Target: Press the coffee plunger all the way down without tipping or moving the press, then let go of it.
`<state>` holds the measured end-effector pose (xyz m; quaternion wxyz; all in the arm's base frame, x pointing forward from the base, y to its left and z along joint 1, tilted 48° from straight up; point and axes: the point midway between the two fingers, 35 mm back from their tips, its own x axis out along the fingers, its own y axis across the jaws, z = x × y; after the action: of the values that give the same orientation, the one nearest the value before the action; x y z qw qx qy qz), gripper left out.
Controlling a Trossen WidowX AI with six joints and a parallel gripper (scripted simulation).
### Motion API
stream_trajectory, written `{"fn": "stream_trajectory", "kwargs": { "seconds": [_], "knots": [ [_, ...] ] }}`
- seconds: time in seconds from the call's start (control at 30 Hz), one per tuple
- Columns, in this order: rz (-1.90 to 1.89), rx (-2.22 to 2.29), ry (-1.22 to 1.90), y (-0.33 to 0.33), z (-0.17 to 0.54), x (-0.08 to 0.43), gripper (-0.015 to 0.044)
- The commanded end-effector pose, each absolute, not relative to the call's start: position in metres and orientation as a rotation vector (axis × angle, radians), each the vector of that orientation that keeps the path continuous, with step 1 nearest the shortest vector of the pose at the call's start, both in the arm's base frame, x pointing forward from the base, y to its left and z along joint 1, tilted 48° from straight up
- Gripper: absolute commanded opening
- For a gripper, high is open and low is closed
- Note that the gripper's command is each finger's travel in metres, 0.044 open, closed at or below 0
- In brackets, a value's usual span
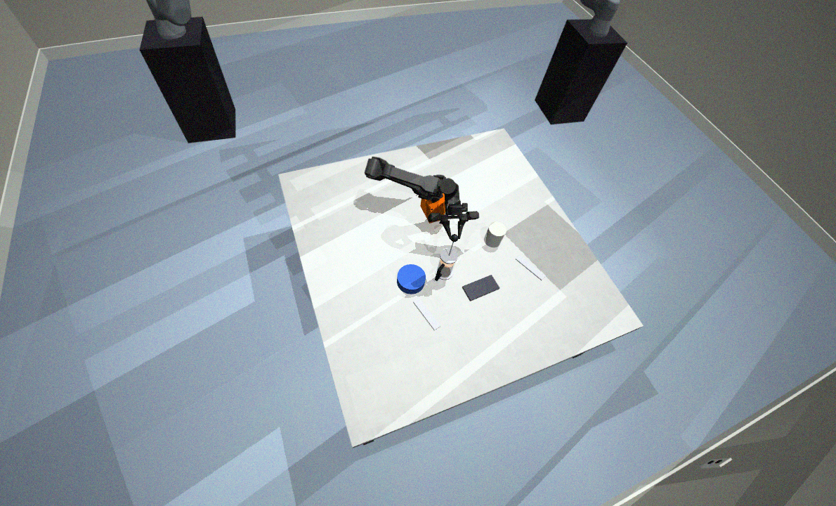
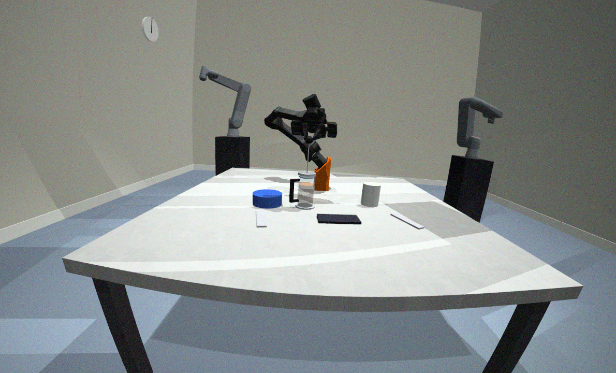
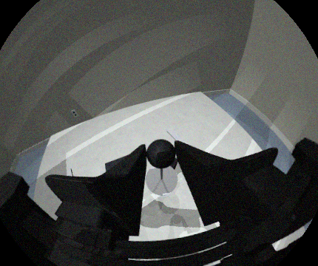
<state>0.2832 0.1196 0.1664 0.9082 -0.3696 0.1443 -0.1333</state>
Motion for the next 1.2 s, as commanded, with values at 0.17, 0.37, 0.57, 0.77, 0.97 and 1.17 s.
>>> {"fn": "stream_trajectory", "kwargs": {
  "seconds": [0.17, 0.37, 0.57, 0.77, 0.97, 1.17],
  "knots": [
    [-0.273, -0.766, 0.303, 0.116, 0.16, 0.286, 0.0121],
    [-0.272, -0.765, 0.307, 0.111, 0.152, 0.289, 0.0121],
    [-0.271, -0.763, 0.31, 0.105, 0.144, 0.293, 0.0121],
    [-0.271, -0.762, 0.312, 0.1, 0.137, 0.296, 0.0121],
    [-0.27, -0.761, 0.313, 0.093, 0.129, 0.299, 0.0121],
    [-0.27, -0.761, 0.314, 0.087, 0.122, 0.303, 0.0121]
  ]
}}
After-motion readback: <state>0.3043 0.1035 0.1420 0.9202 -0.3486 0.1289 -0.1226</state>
